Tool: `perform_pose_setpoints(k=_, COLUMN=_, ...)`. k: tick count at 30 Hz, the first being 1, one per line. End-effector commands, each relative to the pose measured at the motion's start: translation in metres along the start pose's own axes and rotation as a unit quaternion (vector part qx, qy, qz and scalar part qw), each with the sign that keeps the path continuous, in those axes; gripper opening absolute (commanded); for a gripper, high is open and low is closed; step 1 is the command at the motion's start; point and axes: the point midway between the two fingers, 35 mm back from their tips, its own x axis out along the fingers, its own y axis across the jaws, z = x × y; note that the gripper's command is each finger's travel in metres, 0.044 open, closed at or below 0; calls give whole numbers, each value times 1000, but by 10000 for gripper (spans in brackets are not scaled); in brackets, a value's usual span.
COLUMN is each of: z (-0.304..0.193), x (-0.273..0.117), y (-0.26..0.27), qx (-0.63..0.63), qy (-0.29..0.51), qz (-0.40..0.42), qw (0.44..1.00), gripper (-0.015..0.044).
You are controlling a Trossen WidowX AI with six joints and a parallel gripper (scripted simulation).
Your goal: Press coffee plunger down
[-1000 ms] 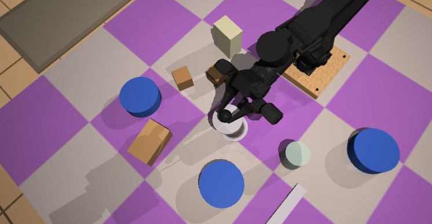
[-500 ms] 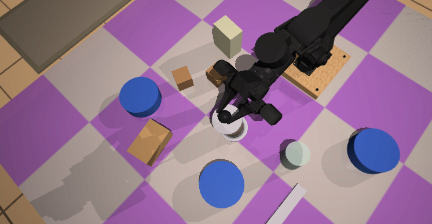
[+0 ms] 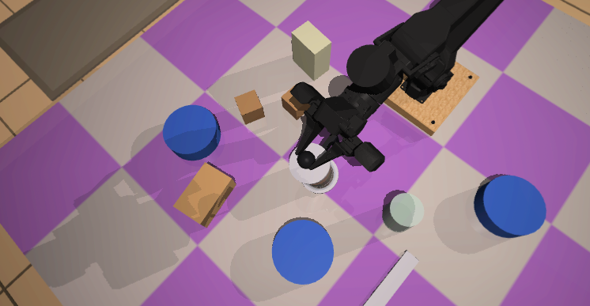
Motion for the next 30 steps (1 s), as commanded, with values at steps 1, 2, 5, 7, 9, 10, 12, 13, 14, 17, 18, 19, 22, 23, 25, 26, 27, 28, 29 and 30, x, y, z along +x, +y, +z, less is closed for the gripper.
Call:
perform_pose_setpoints(k=1, z=-1, x=0, y=0, qx=0, qy=1, qz=0, qw=1000, gripper=126)
perform_pose_setpoints(k=2, z=-1, x=0, y=0, qx=0, qy=1, qz=0, qw=1000, gripper=126)
perform_pose_setpoints(k=5, z=-1, x=0, y=0, qx=0, qy=1, qz=0, qw=1000, gripper=179)
perform_pose_setpoints(k=7, z=-1, x=0, y=0, qx=0, qy=1, qz=0, qw=1000, gripper=231)
perform_pose_setpoints(k=9, z=-1, x=0, y=0, qx=0, qy=1, qz=0, qw=1000, gripper=284)
perform_pose_setpoints(k=10, z=-1, x=0, y=0, qx=0, qy=1, qz=0, qw=1000, gripper=310)
perform_pose_setpoints(k=12, z=-1, x=0, y=0, qx=0, qy=1, qz=0, qw=1000, gripper=363)
perform_pose_setpoints(k=13, z=-1, x=0, y=0, qx=0, qy=1, qz=0, qw=1000, gripper=389)
perform_pose_setpoints(k=14, z=-1, x=0, y=0, qx=0, qy=1, qz=0, qw=1000, gripper=415)
perform_pose_setpoints(k=17, z=-1, x=0, y=0, qx=0, qy=1, qz=0, qw=1000, gripper=440)
perform_pose_setpoints(k=18, z=-1, x=0, y=0, qx=0, qy=1, qz=0, qw=1000, gripper=440)
perform_pose_setpoints(k=19, z=1, x=-1, y=0, qx=0, qy=2, qz=0, qw=1000, gripper=440)
perform_pose_setpoints(k=22, z=15, x=-16, y=-1, qx=1, qy=4, qz=0, qw=1000, gripper=440)
perform_pose_setpoints(k=23, z=22, x=-24, y=-1, qx=1, qy=6, qz=0, qw=1000, gripper=440)
perform_pose_setpoints(k=25, z=37, x=-45, y=-2, qx=2, qy=9, qz=0, qw=1000, gripper=440)
perform_pose_setpoints(k=26, z=43, x=-56, y=-1, qx=3, qy=10, qz=0, qw=1000, gripper=440)
perform_pose_setpoints(k=27, z=47, x=-64, y=-1, qx=3, qy=12, qz=0, qw=1000, gripper=440)
perform_pose_setpoints(k=28, z=49, x=-69, y=-1, qx=3, qy=12, qz=0, qw=1000, gripper=440)
perform_pose_setpoints(k=29, z=48, x=-71, y=-1, qx=3, qy=13, qz=0, qw=1000, gripper=440)
perform_pose_setpoints(k=30, z=48, x=-70, y=-1, qx=3, qy=13, qz=0, qw=1000, gripper=440)
